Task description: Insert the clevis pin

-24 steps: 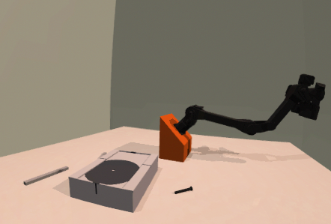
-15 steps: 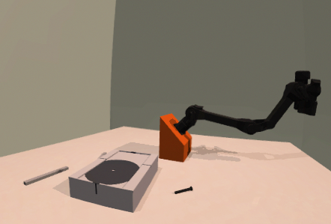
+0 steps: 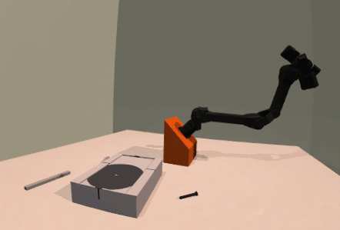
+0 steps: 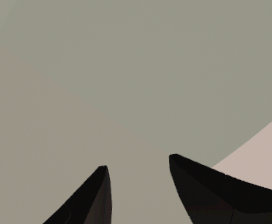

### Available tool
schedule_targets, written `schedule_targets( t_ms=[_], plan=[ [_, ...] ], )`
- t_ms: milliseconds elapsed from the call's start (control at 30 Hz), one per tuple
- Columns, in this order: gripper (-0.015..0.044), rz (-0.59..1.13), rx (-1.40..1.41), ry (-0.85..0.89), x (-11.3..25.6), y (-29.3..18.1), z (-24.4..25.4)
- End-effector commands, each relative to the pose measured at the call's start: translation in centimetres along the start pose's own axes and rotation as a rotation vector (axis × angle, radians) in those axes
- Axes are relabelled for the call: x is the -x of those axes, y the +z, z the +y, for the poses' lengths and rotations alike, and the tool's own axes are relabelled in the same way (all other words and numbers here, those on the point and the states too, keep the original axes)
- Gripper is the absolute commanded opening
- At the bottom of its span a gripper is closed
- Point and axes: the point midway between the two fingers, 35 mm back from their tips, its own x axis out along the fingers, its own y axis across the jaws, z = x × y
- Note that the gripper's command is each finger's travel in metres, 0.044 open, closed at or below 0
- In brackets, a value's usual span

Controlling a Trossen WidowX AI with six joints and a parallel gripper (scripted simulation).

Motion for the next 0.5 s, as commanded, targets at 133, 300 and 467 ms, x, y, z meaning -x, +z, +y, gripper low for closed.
schedule_targets(
  t_ms=[133,300,467],
  plan=[
    [0.016,0.25,0.497,-0.091,1.0,-4.5,-9.0],
    [0.016,0.468,0.794,-0.143,3.2,-7.2,-15.8],
    [0.016,0.734,1.065,-0.16,7.3,-9.4,-22.6]
  ],
)
